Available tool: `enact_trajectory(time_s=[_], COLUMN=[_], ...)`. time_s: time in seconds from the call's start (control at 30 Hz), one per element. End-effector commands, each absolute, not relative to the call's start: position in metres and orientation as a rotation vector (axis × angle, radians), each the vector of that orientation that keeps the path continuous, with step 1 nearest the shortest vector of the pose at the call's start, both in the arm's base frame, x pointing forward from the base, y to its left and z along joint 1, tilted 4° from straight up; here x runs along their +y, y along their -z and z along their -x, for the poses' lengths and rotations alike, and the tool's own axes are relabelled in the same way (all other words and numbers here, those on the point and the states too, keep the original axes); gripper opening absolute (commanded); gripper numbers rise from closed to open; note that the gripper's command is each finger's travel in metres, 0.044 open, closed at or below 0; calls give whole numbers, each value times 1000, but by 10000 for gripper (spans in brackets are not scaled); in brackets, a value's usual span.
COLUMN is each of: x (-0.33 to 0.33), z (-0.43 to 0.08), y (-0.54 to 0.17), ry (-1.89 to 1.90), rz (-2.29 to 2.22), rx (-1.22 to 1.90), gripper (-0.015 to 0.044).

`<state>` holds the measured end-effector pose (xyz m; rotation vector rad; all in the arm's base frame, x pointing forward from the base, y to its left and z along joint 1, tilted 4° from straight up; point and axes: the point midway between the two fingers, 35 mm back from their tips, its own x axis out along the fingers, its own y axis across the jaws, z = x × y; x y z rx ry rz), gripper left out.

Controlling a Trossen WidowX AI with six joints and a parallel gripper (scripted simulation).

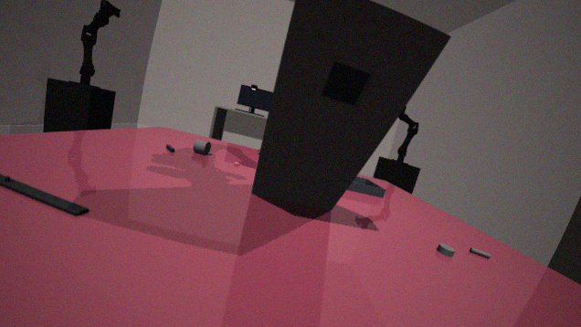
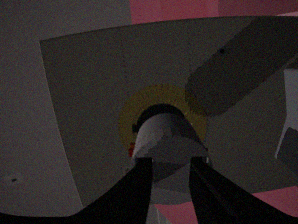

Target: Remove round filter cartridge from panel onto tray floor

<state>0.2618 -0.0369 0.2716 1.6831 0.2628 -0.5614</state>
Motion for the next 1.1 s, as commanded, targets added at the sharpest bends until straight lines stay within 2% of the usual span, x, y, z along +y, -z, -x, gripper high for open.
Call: enact_trajectory(time_s=[0.0,0.77,0.9,1.07], x=[-36,-32,-33,-33], z=[-257,-229,-232,-232], y=[-271,-203,-208,-208], ry=[553,555,566,566], rz=[-1678,-1678,-1679,-1679], rx=[260,262,271,271], gripper=[0,0,105,112])
